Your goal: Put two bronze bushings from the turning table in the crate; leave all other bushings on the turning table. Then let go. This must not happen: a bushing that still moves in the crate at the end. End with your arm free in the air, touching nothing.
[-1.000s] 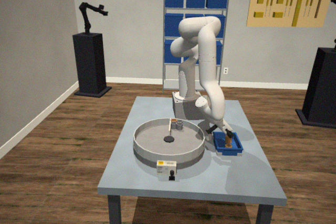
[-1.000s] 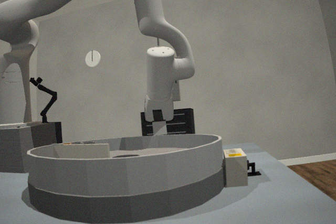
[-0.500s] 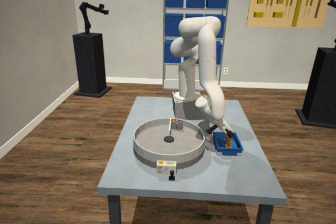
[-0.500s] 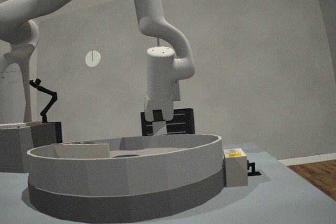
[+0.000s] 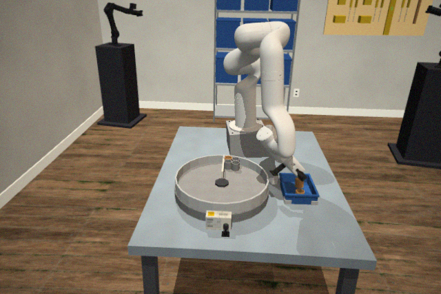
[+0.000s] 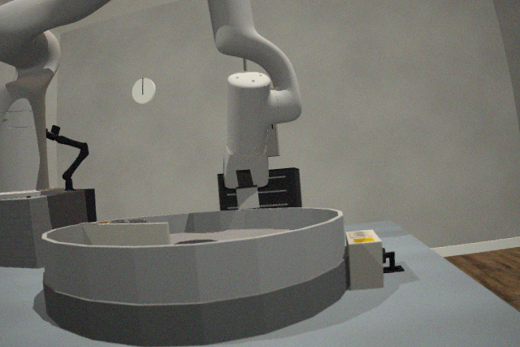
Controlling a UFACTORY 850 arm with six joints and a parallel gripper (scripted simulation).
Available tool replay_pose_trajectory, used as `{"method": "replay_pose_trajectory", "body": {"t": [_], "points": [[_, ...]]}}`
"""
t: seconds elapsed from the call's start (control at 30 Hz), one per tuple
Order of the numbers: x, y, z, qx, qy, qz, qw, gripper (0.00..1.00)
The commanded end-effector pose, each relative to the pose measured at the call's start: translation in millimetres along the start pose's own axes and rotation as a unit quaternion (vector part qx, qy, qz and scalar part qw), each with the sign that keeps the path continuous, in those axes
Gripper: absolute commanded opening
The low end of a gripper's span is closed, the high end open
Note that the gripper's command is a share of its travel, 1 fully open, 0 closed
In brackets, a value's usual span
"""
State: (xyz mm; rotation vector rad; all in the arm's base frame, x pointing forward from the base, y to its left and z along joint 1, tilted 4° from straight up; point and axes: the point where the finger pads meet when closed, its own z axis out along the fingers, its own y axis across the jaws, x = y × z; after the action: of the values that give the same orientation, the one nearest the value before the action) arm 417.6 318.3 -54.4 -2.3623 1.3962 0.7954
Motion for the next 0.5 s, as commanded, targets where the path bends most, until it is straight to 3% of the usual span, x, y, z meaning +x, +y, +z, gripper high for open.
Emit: {"method": "replay_pose_trajectory", "body": {"t": [0.0,0.47], "points": [[-3.4,-0.7,-3.2,-0.007,0.000,-0.024,1.000,0.00],[-43.8,0.5,-51.4,-0.007,0.000,-0.024,1.000,0.00]]}}
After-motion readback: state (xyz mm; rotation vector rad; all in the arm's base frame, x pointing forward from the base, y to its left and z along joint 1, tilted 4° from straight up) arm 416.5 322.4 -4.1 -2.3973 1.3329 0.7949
